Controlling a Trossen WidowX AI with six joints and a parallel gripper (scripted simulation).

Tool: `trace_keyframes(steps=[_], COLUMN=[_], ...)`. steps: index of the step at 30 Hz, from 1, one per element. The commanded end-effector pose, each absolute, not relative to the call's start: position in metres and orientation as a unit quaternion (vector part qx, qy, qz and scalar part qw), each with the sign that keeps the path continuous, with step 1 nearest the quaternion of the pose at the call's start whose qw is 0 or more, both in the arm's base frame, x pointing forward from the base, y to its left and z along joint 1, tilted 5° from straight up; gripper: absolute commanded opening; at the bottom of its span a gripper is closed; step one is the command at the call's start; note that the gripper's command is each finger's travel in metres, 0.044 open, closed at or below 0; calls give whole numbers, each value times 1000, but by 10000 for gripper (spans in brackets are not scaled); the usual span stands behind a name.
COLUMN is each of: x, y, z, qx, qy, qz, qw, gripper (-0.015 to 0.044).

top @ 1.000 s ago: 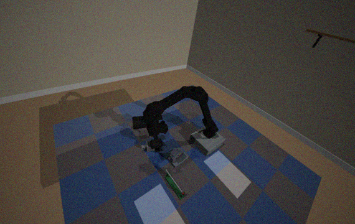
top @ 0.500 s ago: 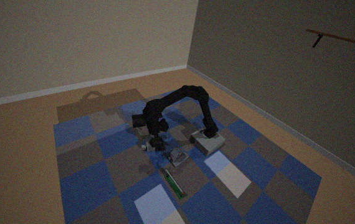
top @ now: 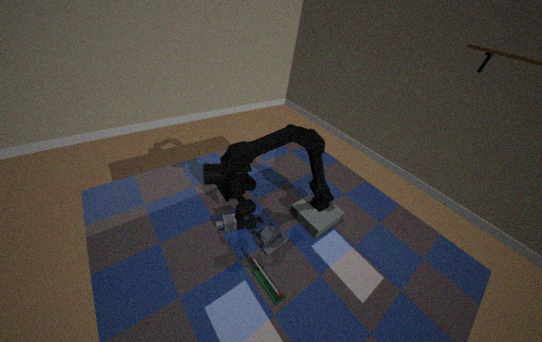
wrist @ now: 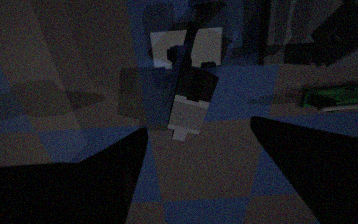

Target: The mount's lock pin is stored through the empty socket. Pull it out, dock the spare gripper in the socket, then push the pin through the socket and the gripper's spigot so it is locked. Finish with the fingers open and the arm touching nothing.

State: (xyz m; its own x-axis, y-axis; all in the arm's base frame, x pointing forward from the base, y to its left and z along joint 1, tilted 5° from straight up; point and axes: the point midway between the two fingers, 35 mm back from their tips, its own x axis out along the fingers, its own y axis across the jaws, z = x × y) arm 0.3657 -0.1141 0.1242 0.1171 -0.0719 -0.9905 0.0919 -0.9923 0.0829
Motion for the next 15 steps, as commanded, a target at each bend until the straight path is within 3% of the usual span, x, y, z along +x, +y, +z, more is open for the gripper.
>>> trace_keyframes(steps=[1,9,15], x=[367,368,367], y=[-114,-114,-113], z=[129,136,140], qx=[730,601,514], qy=[151,317,361], qz=[-611,-480,-412], qw=[268,556,661], gripper=[440,440,440])
